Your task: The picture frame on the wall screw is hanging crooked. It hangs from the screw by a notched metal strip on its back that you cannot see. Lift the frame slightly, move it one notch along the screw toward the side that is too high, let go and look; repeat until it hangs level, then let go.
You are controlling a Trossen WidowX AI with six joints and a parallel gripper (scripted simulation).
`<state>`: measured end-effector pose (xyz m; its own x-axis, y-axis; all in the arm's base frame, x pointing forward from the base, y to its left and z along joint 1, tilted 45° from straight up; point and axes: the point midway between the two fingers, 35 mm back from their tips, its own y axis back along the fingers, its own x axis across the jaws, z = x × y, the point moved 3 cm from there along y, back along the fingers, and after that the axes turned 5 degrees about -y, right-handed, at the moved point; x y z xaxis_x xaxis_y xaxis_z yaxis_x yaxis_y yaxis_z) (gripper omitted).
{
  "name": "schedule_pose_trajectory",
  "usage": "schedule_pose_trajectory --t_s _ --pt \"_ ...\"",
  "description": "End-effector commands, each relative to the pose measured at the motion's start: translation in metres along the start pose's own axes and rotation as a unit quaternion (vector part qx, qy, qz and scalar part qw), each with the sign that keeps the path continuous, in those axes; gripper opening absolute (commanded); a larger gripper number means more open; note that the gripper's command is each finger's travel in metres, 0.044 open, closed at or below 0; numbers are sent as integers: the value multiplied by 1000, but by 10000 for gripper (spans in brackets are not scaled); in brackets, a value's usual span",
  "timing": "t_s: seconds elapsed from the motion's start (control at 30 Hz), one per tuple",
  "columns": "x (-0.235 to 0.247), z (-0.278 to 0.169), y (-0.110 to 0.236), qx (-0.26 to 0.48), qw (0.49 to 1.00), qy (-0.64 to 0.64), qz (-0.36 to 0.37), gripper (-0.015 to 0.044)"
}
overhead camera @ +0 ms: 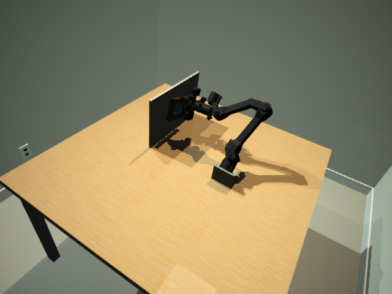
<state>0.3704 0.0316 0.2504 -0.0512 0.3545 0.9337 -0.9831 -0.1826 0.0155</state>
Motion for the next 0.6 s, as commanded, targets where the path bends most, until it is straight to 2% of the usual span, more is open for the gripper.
schedule_pose_trajectory --t_s 0.0,0.57 --pt "1 -1 0 0 1000 1 3 0" --pt "1 -3 0 0 1000 1 3 0"
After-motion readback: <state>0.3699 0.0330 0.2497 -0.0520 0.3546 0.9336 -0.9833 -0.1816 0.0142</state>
